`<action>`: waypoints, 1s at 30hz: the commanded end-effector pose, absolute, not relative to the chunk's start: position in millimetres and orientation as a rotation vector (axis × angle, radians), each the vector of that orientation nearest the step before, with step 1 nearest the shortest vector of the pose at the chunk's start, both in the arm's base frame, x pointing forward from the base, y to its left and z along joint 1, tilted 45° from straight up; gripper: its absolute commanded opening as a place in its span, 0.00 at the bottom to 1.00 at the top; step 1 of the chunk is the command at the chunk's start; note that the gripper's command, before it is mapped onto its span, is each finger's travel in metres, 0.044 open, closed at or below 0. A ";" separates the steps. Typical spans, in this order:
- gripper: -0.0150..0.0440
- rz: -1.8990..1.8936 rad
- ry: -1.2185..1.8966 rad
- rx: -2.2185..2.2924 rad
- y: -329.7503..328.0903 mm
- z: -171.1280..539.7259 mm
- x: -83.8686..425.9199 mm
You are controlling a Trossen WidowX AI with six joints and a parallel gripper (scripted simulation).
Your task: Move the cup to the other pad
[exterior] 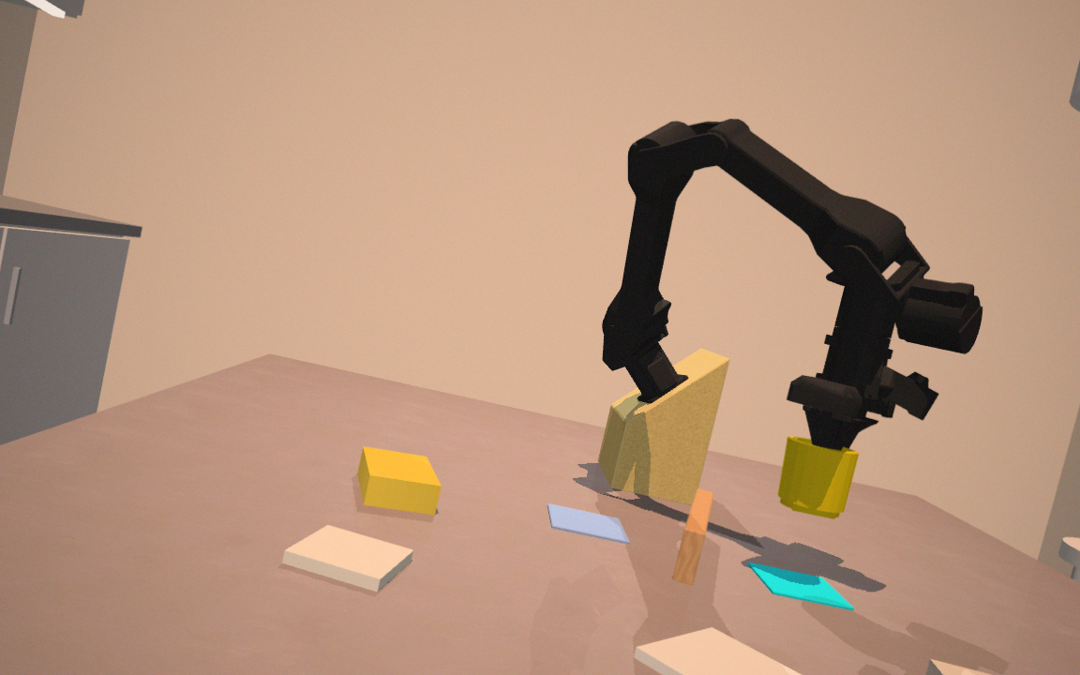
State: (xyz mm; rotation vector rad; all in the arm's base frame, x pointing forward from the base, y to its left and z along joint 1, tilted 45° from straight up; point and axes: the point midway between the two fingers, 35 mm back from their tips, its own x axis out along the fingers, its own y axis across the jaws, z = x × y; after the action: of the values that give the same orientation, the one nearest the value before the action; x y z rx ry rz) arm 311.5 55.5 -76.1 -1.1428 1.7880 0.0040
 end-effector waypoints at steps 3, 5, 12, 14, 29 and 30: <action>0.25 0.002 1.788 -1.136 51.1 -83.0 311.9; 0.25 0.002 1.788 -1.136 48.6 -86.0 311.8; 0.25 0.002 1.788 -1.136 39.7 -96.5 311.4; 0.25 0.001 1.788 -1.136 37.2 -99.3 311.3; 0.25 0.000 1.788 -1.137 18.4 -120.1 309.1; 0.25 0.000 1.788 -1.137 17.2 -121.4 308.9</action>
State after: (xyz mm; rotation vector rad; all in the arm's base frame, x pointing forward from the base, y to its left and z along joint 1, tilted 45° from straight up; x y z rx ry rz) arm 311.2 22.2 -117.2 -1.1288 1.7815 -0.0003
